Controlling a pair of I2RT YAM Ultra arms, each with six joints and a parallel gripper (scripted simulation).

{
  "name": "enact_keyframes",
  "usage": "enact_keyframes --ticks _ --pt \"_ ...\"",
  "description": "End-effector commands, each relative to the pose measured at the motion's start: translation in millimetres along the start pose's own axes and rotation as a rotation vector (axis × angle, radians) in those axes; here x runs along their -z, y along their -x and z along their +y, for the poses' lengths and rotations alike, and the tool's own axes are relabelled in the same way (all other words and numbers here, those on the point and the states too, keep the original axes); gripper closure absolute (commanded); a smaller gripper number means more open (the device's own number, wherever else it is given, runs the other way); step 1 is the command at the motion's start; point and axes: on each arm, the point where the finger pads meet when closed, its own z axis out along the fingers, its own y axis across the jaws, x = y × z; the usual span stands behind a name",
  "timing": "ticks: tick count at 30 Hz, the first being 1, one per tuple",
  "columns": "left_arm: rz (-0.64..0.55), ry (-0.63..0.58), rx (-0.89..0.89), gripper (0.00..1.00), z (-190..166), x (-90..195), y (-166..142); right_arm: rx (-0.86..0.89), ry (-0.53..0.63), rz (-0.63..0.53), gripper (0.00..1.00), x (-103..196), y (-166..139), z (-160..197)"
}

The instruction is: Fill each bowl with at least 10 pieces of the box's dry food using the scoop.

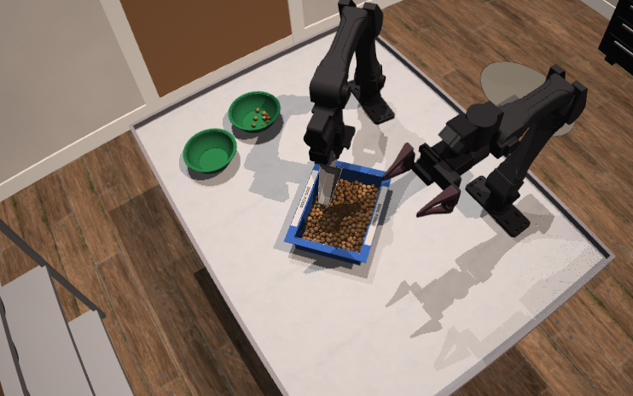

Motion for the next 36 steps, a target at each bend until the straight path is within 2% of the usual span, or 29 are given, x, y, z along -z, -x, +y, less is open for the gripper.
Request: enact_keyframes --ticks 1,2,3,6,7,19,20,22,23,25,30,36 --pt "-0.034 0.000 0.000 0.00 0.0 4.1 13.6 0.005 -0.005 -0.040 1.00 6.9 -0.3 3.0" --pt "-0.034 0.000 0.000 0.00 0.0 4.1 13.6 0.006 -0.005 -0.038 1.00 6.1 -0.7 3.1" --pt "-0.034 0.000 0.000 0.74 0.0 4.1 13.6 0.000 -0.004 -0.065 1.00 19.8 7.7 0.8" --pt "-0.034 0.000 0.000 0.74 0.0 4.1 13.6 -0.002 -0.004 -0.072 1.00 17.0 12.1 -0.2" --pt "-0.034 0.000 0.000 0.74 0.0 4.1 13.6 0.000 -0.006 -0.104 1.00 25.0 15.7 0.5" --pt "-0.034 0.000 0.000 0.74 0.0 4.1 13.6 0.000 -0.005 -0.095 1.00 24.3 13.6 0.5" --pt "0.099 -0.006 0.029 0.74 2.5 -13.0 -39.8 0.000 -0.005 -0.095 1.00 24.1 13.4 0.6" --pt "0.099 -0.006 0.029 0.74 2.5 -13.0 -39.8 0.000 -0.005 -0.095 1.00 24.1 13.4 0.6" --pt "0.049 -0.031 0.050 0.74 -2.0 -13.5 -25.9 0.000 -0.005 -0.095 1.00 24.1 13.4 0.6" --pt "0.045 -0.080 0.106 0.74 -8.6 -18.6 -33.1 0.000 -0.005 -0.098 1.00 24.9 14.1 0.5" --pt "0.068 -0.231 0.289 0.74 -25.9 -32.4 -65.3 0.000 -0.005 -0.098 1.00 24.9 14.1 0.5" --pt "0.204 -0.350 0.500 0.74 -37.1 -38.4 -134.3 0.000 -0.005 -0.098 1.00 24.9 14.1 0.5"
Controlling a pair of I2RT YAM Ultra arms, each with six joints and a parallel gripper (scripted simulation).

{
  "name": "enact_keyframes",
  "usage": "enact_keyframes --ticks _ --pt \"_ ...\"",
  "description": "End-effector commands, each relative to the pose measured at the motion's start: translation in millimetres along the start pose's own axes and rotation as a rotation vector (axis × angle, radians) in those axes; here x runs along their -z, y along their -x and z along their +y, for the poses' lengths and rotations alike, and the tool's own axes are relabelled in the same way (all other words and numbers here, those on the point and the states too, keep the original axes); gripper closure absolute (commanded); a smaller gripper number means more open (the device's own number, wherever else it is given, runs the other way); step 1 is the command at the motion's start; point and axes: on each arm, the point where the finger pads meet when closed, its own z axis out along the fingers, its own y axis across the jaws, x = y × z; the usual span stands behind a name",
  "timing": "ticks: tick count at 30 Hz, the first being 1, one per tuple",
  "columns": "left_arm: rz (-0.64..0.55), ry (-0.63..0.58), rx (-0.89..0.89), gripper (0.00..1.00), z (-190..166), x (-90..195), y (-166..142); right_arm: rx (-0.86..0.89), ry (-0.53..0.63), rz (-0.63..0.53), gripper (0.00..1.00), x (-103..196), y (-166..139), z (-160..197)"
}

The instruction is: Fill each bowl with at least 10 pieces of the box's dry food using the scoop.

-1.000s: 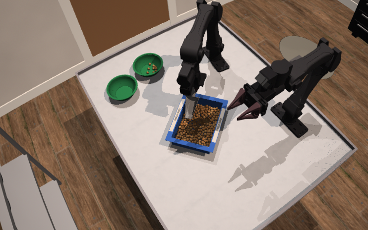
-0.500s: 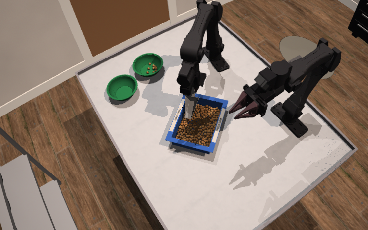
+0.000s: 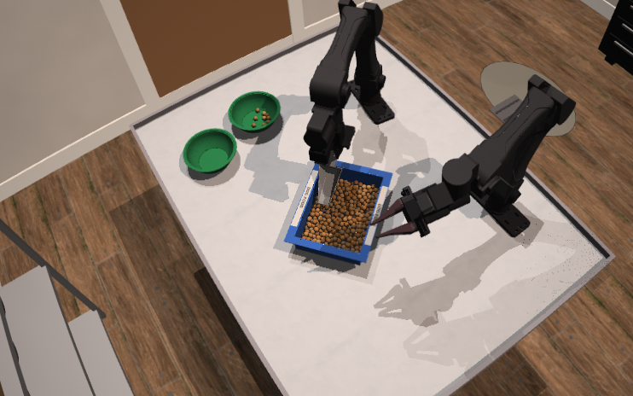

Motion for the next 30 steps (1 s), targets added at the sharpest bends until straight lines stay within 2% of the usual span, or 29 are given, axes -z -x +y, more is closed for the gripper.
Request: enact_keyframes --ticks 1,3,10,18,20,23,27,30 --pt "0.017 -0.168 0.168 0.74 -6.2 -9.4 -23.5 0.000 -0.005 -0.093 1.00 23.9 13.5 0.5" --pt "0.017 -0.168 0.168 0.74 -6.2 -9.4 -23.5 0.000 -0.005 -0.093 1.00 23.9 13.5 0.5" --pt "0.205 -0.288 0.459 0.74 4.7 -5.7 -103.4 0.000 -0.005 -0.093 1.00 23.9 13.5 0.6" --pt "0.459 -0.401 0.841 0.74 2.0 32.6 -188.7 0.000 -0.005 -0.093 1.00 23.9 13.5 0.5" --pt "0.459 -0.401 0.841 0.74 2.0 32.6 -188.7 0.000 -0.005 -0.093 1.00 23.9 13.5 0.5" --pt "0.523 -0.437 0.939 0.74 -2.2 48.7 -205.4 0.000 -0.005 -0.093 1.00 23.9 13.5 0.5" --pt "0.564 -0.411 1.015 0.74 0.8 58.6 -224.3 0.000 -0.005 -0.093 1.00 23.9 13.5 0.5" --pt "0.554 -0.383 1.005 0.74 4.6 56.1 -228.3 0.000 -0.005 -0.093 1.00 23.9 13.5 0.5"
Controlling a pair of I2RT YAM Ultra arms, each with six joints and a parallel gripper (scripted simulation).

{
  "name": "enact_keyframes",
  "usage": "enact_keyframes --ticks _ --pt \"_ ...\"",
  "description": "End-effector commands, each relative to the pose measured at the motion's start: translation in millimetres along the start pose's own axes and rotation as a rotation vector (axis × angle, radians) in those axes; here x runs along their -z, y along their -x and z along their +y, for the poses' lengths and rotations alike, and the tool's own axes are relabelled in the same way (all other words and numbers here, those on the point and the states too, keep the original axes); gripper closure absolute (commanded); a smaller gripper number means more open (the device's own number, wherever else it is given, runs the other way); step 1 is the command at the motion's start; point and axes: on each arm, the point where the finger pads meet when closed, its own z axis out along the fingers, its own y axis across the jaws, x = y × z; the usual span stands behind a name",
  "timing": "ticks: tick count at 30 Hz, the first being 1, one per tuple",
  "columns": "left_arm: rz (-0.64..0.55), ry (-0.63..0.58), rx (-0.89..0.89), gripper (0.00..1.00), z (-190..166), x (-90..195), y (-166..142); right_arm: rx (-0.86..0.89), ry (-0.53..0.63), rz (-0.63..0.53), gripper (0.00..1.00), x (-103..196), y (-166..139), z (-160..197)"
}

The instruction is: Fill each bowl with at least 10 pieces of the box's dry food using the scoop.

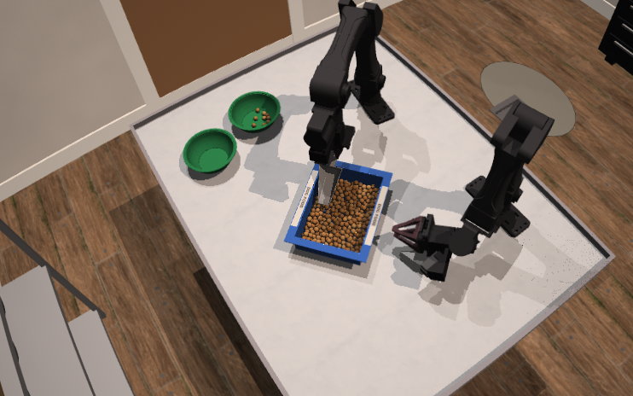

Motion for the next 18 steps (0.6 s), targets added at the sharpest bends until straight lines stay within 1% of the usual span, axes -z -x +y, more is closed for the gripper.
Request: enact_keyframes --ticks 1,2,7,8,12,18 --pt "-0.018 -0.044 -0.022 0.74 -4.1 -0.2 1.6 0.000 -0.005 -0.093 1.00 23.9 13.5 0.5" --pt "-0.008 -0.044 -0.012 0.74 -2.5 -2.7 -2.4 0.000 -0.005 -0.093 1.00 23.9 13.5 0.5" --pt "-0.003 -0.043 0.002 0.74 -1.4 -3.3 -4.0 0.000 -0.005 -0.093 1.00 23.9 13.5 0.6" --pt "-0.027 -0.048 -0.006 0.74 -3.6 0.0 5.2 0.000 -0.005 -0.093 1.00 23.9 13.5 0.6" --pt "-0.013 -0.042 0.010 0.74 0.4 -0.8 -2.7 0.000 -0.005 -0.093 1.00 23.9 13.5 0.6" --pt "-0.018 -0.052 -0.025 0.74 -10.0 -11.9 9.4 0.000 -0.005 -0.093 1.00 23.9 13.5 0.6"
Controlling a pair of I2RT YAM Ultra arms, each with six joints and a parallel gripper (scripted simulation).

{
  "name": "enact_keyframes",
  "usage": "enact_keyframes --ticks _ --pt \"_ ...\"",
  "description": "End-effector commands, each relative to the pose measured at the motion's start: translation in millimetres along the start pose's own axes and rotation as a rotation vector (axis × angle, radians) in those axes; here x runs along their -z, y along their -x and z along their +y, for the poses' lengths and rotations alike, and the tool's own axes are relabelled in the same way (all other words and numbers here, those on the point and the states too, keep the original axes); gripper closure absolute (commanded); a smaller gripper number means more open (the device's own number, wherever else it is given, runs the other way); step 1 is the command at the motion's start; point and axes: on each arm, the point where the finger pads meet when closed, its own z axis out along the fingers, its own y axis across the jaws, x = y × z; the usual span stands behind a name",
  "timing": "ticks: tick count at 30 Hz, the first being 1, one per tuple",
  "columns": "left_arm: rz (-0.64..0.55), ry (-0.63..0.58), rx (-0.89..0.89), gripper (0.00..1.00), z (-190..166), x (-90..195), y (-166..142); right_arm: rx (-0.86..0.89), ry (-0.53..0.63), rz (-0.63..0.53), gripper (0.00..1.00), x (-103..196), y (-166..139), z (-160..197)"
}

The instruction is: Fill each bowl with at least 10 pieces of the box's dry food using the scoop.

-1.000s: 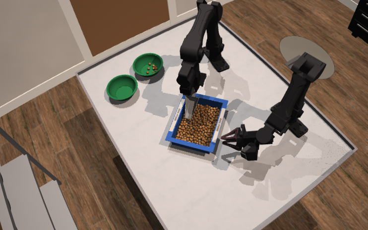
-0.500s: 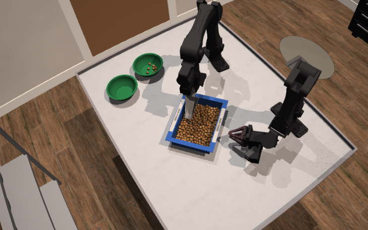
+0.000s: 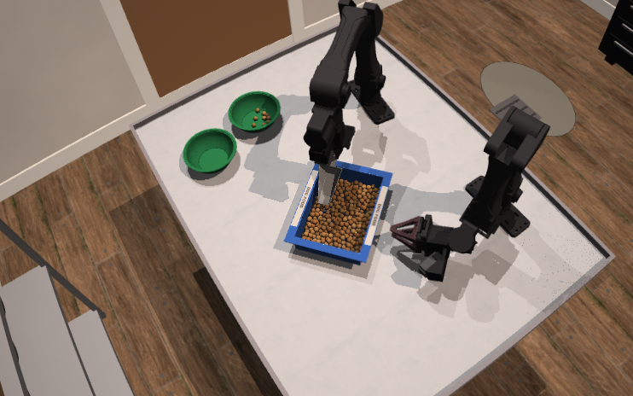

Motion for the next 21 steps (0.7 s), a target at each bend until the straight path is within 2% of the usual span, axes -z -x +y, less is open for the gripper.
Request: enact_keyframes --ticks 1,21 --pt "-0.006 -0.024 -0.048 0.74 -10.9 -7.9 8.9 0.000 -0.005 -0.093 1.00 23.9 13.5 0.5" --pt "-0.001 -0.023 -0.051 0.74 -9.6 -29.8 5.7 0.000 -0.005 -0.093 1.00 23.9 13.5 0.5"
